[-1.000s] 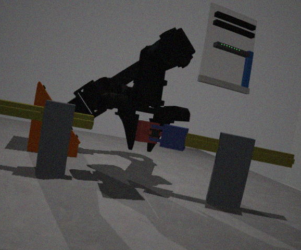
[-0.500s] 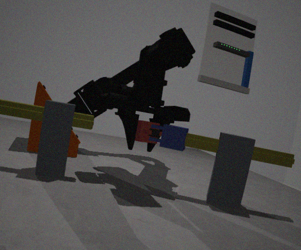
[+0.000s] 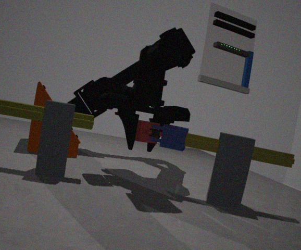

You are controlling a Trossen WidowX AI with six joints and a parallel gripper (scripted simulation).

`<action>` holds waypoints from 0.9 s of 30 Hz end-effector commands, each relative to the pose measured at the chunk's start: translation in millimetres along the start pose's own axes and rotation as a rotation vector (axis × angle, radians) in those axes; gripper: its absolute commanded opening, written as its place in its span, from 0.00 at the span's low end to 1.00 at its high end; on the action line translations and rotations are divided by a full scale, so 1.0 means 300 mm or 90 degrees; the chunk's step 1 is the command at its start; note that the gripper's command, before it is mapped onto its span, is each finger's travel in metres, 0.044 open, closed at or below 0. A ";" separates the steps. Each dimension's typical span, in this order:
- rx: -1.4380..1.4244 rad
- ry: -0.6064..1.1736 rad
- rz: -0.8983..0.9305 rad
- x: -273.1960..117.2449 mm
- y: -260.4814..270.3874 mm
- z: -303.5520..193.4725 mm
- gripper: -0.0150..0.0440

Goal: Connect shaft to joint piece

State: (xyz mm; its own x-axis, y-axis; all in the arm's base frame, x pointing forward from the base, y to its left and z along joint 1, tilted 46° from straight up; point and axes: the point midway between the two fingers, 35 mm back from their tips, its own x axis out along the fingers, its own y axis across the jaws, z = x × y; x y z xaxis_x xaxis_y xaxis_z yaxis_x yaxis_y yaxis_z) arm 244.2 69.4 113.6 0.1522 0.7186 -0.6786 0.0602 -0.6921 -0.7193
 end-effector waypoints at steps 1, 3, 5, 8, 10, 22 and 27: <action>0.002 0.001 0.001 0.000 0.001 -0.001 0.56; 0.002 0.001 0.001 0.000 0.001 -0.001 0.56; 0.002 0.001 0.001 0.000 0.001 -0.001 0.56; 0.002 0.001 0.001 0.000 0.001 -0.001 0.56; 0.002 0.001 0.001 0.000 0.001 -0.001 0.56; 0.000 0.000 0.000 0.000 0.000 0.000 0.46; 0.000 0.000 0.000 0.000 0.000 0.000 0.25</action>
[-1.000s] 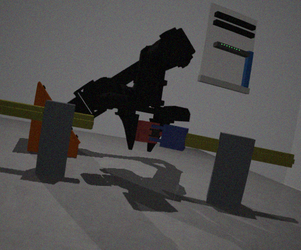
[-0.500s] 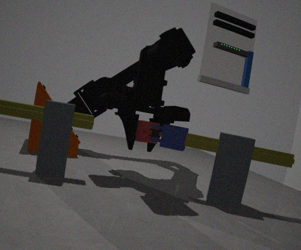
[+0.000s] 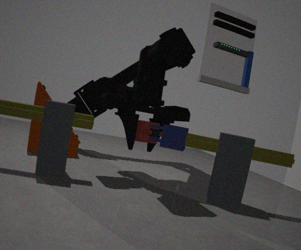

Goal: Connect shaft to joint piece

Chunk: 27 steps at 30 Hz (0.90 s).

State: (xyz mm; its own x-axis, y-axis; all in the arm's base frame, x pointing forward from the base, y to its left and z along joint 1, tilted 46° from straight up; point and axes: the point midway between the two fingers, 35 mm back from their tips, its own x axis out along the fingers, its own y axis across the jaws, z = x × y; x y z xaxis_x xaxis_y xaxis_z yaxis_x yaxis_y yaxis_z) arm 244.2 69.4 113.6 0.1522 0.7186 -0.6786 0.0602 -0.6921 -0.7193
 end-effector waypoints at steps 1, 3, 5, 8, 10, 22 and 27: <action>0.000 0.000 0.000 0.000 0.000 0.000 0.25; 0.000 0.000 0.000 0.000 0.000 0.000 0.25; -0.004 0.000 0.000 0.000 0.001 0.000 0.25; -0.030 -0.002 -0.002 0.000 0.008 0.000 0.25; -0.057 -0.004 -0.004 -0.001 0.015 -0.001 0.25; -0.200 -0.012 -0.014 -0.002 0.051 -0.008 0.25; -0.257 -0.015 -0.018 -0.002 0.065 -0.013 0.25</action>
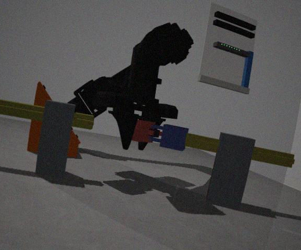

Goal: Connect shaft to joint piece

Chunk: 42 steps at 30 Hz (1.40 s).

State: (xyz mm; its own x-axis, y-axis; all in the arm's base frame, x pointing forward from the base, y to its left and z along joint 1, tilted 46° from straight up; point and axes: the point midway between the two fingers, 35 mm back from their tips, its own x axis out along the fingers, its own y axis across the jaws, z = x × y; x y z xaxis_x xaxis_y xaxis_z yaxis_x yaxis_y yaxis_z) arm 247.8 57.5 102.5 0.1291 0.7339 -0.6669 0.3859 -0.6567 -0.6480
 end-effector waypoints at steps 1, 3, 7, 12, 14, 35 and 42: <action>-0.055 -0.004 -0.003 -0.001 0.014 -0.001 0.25; -0.078 -0.005 -0.005 -0.001 0.020 -0.001 0.25; -0.123 -0.008 -0.007 -0.002 0.031 -0.003 0.25; -0.180 -0.010 -0.011 -0.002 0.045 -0.006 0.25; -0.203 -0.011 -0.012 -0.003 0.050 -0.008 0.25; -0.438 -0.023 -0.021 -0.004 0.101 -0.037 0.25; -0.515 -0.028 -0.023 -0.005 0.115 -0.050 0.25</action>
State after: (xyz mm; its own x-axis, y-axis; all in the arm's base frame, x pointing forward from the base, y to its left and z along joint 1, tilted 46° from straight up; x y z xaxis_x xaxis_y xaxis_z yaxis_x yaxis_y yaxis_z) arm 271.4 37.6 87.2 0.0787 0.7382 -0.6700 0.9052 -0.3345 -0.2622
